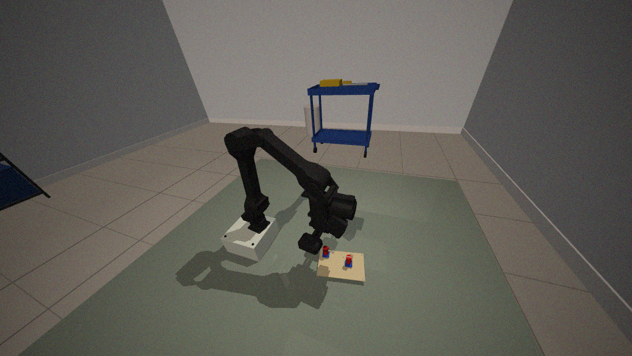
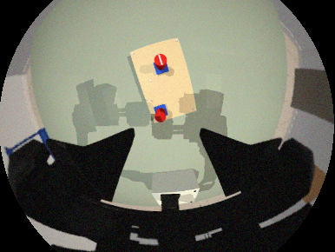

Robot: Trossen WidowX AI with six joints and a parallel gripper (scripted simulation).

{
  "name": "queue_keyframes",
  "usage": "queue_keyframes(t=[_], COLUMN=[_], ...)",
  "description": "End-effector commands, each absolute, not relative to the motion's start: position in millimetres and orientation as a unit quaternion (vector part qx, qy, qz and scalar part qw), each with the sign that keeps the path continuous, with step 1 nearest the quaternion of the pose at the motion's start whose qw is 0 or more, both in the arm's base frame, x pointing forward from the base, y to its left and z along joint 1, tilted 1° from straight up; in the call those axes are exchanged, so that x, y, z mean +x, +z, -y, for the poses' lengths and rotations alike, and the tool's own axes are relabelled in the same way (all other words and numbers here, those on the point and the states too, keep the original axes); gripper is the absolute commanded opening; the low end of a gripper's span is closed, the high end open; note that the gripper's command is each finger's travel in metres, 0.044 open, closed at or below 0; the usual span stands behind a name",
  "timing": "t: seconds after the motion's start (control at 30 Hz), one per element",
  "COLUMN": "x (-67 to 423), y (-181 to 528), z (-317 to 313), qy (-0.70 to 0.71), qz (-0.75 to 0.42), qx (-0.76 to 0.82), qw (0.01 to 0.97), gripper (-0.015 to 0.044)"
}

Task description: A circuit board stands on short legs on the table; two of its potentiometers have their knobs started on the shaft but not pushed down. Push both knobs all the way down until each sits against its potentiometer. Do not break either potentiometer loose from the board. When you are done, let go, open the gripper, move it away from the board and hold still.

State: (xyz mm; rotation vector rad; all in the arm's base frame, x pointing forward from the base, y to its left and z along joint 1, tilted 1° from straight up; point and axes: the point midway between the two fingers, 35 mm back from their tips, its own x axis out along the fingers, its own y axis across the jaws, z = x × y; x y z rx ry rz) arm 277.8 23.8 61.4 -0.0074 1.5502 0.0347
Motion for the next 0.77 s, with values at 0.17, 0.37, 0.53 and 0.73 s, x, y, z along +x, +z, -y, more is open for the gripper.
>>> queue_keyframes(t=[0.17, 0.37, 0.53, 0.73], x=[206, 206, 206, 206], y=[57, 57, 57, 57], z=[-16, -16, -16, -16], qy=[0.02, 0.02, 0.02, 0.02], qz=[-0.703, -0.703, -0.703, -0.703], qx=[-0.005, -0.005, -0.005, -0.005], qw=[0.711, 0.711, 0.711, 0.711], gripper=[0.044, 0.044, 0.044, 0.044])
